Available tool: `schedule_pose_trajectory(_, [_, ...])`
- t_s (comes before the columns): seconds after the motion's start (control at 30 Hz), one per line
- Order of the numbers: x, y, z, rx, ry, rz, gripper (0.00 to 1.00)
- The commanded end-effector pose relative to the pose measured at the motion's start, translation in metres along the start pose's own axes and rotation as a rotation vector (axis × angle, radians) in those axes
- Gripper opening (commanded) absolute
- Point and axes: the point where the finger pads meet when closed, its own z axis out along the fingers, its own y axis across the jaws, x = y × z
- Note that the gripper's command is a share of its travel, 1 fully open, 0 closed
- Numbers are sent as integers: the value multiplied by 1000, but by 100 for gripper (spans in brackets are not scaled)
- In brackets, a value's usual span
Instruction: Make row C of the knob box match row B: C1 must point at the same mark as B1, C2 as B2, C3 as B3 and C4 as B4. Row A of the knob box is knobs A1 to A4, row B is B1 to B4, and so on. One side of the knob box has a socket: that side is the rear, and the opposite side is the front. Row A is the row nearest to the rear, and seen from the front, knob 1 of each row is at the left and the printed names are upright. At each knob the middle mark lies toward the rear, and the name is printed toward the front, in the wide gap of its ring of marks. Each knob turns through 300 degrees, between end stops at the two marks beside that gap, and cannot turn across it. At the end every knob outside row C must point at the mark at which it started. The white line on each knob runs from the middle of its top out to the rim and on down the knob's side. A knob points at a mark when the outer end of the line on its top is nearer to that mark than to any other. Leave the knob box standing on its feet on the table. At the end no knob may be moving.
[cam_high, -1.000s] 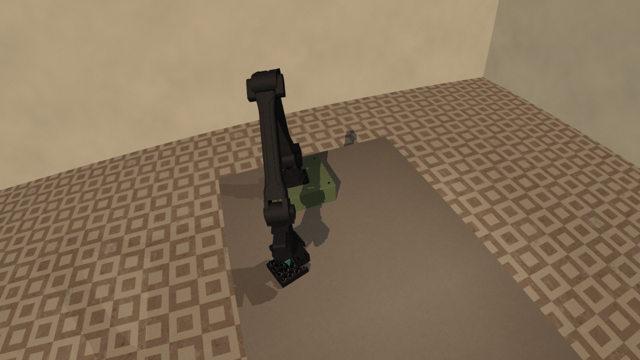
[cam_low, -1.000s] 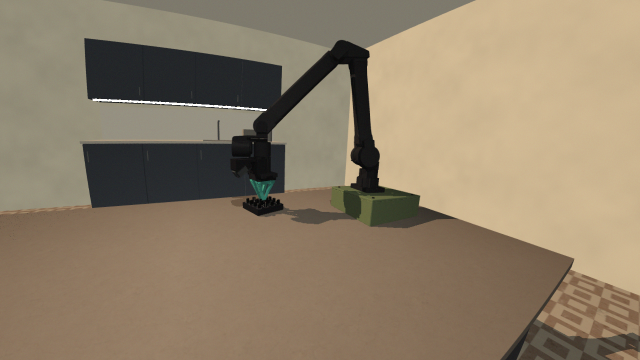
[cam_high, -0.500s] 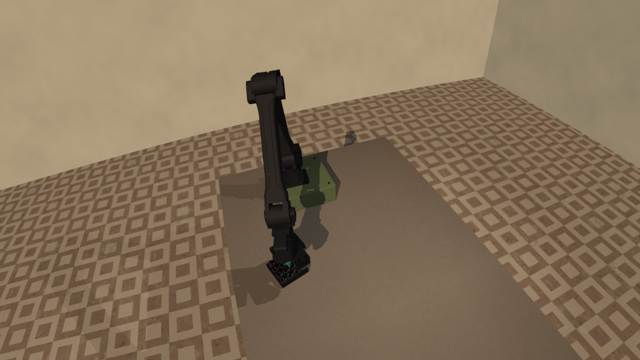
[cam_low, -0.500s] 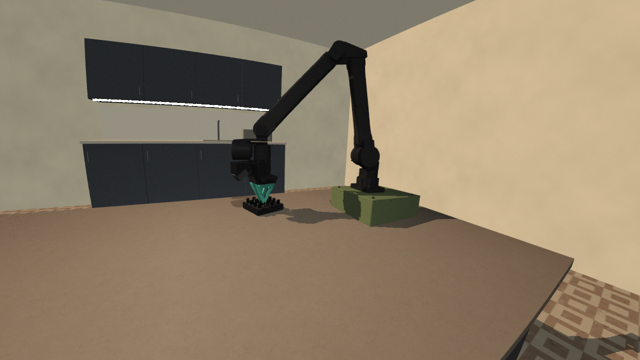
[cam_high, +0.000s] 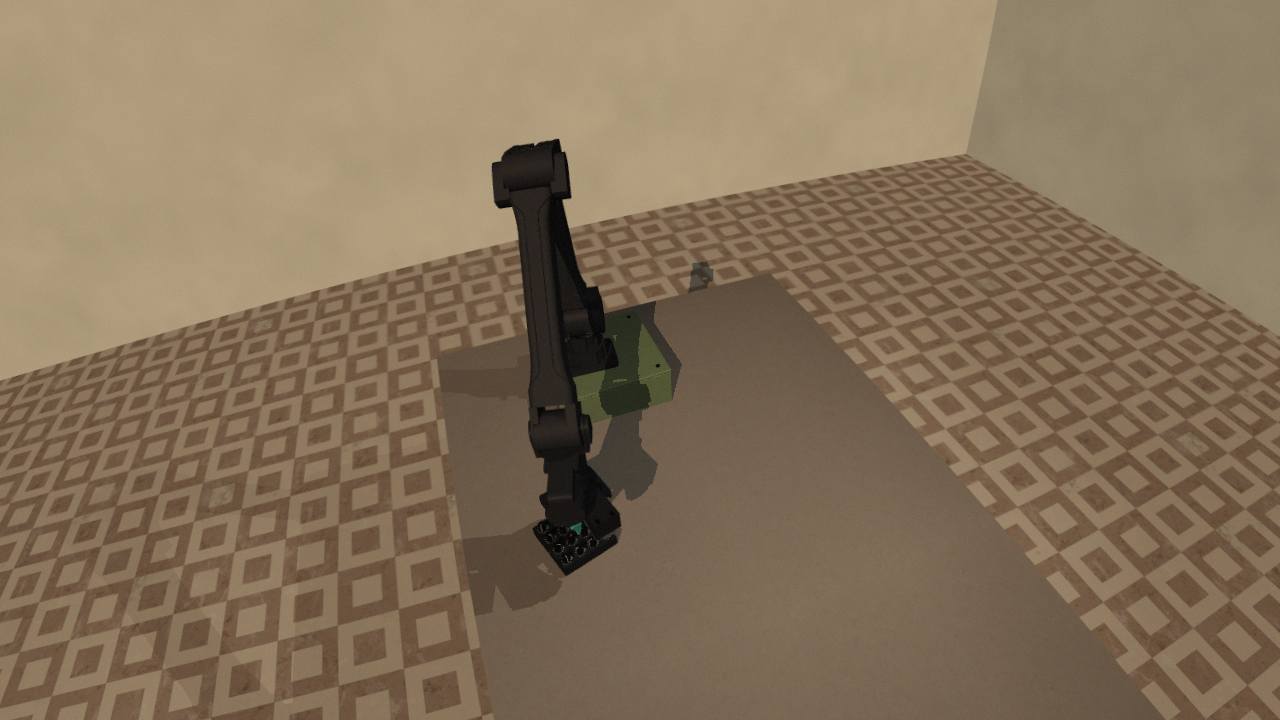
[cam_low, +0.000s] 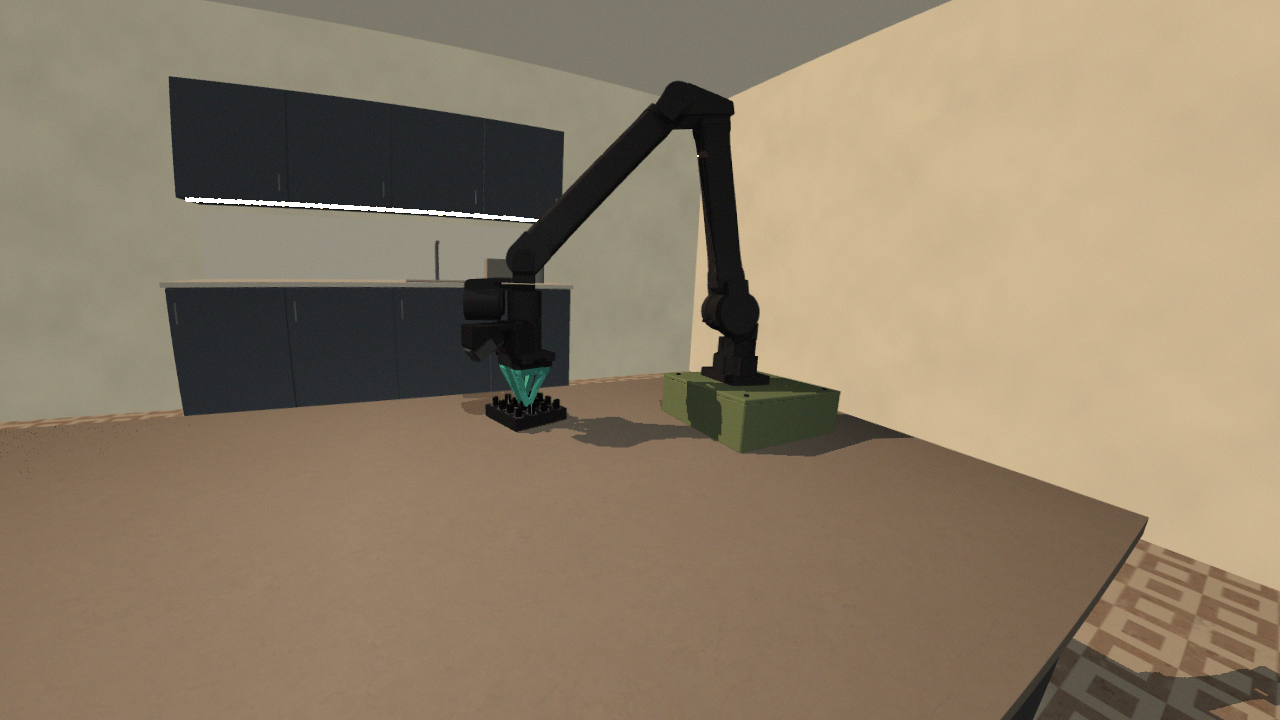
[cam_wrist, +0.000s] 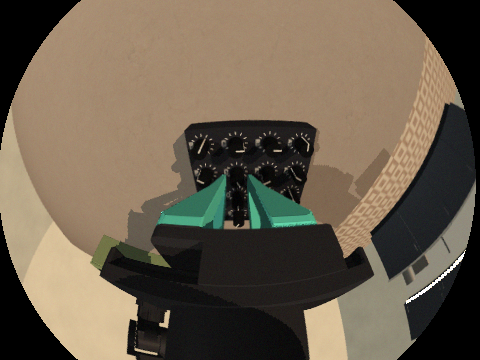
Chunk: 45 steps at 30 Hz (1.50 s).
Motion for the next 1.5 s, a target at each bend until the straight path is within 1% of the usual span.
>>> schedule_pose_trajectory(0.0, [-8, -12, -4, 17, -32, 5, 19])
schedule_pose_trajectory(0.83, [-8, -12, -4, 17, -32, 5, 19])
schedule_pose_trajectory(0.87, [-8, -12, -4, 17, -32, 5, 8])
schedule_pose_trajectory(1.47, [-8, -12, -4, 17, -32, 6, 8])
